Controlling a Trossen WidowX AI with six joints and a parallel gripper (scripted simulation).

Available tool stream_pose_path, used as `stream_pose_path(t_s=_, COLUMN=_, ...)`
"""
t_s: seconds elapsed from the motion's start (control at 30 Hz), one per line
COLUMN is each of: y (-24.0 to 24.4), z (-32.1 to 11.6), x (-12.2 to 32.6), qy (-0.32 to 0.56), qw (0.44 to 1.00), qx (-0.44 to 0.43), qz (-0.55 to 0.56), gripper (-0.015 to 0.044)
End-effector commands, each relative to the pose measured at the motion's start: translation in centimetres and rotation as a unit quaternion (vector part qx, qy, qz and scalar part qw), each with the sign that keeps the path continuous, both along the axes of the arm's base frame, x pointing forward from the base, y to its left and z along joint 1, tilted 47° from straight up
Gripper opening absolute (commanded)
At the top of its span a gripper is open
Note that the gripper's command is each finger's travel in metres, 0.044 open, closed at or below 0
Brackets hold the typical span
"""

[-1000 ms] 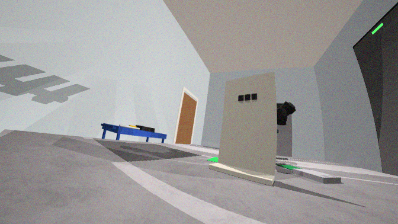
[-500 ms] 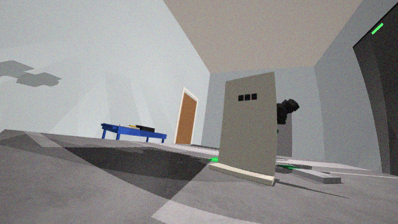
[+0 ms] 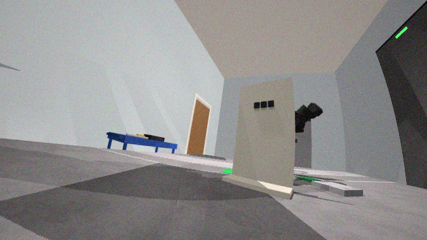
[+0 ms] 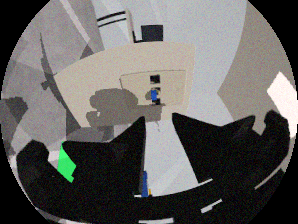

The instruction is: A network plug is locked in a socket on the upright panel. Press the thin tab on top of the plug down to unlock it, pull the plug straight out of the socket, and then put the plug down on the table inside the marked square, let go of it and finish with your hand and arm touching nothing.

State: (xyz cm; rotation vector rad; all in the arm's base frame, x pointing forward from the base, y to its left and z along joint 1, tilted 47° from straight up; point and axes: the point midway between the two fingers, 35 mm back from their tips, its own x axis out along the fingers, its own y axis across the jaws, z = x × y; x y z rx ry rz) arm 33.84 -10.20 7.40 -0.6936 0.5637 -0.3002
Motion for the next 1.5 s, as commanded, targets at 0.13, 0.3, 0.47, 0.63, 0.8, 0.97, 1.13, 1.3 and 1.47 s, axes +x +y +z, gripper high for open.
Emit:
stream_pose_path(t_s=0.13, y=-0.4, z=0.2, x=1.3, qy=-0.004, qw=1.000, qx=-0.002, qz=0.001, gripper=0.0156)
stream_pose_path(t_s=0.3, y=-0.6, z=0.1, x=1.9, qy=-0.004, qw=1.000, qx=-0.002, qz=0.001, gripper=0.0156)
stream_pose_path(t_s=0.47, y=-0.8, z=0.0, x=2.6, qy=-0.005, qw=1.000, qx=-0.002, qz=0.001, gripper=0.0156)
stream_pose_path(t_s=0.63, y=-1.0, z=-0.2, x=3.2, qy=-0.005, qw=1.000, qx=-0.002, qz=0.001, gripper=0.0156)
stream_pose_path(t_s=0.8, y=-1.2, z=-0.3, x=3.9, qy=-0.005, qw=1.000, qx=-0.002, qz=0.001, gripper=0.0156)
stream_pose_path(t_s=0.97, y=-1.4, z=-0.5, x=4.5, qy=-0.005, qw=1.000, qx=-0.002, qz=0.001, gripper=0.0156)
stream_pose_path(t_s=1.13, y=-1.6, z=-0.7, x=5.2, qy=-0.005, qw=1.000, qx=-0.002, qz=0.001, gripper=0.0156)
stream_pose_path(t_s=1.3, y=-1.8, z=-0.9, x=5.7, qy=-0.005, qw=1.000, qx=-0.003, qz=0.001, gripper=0.0156)
stream_pose_path(t_s=1.47, y=-1.8, z=-0.9, x=5.7, qy=-0.005, qw=1.000, qx=-0.003, qz=0.001, gripper=0.0136)
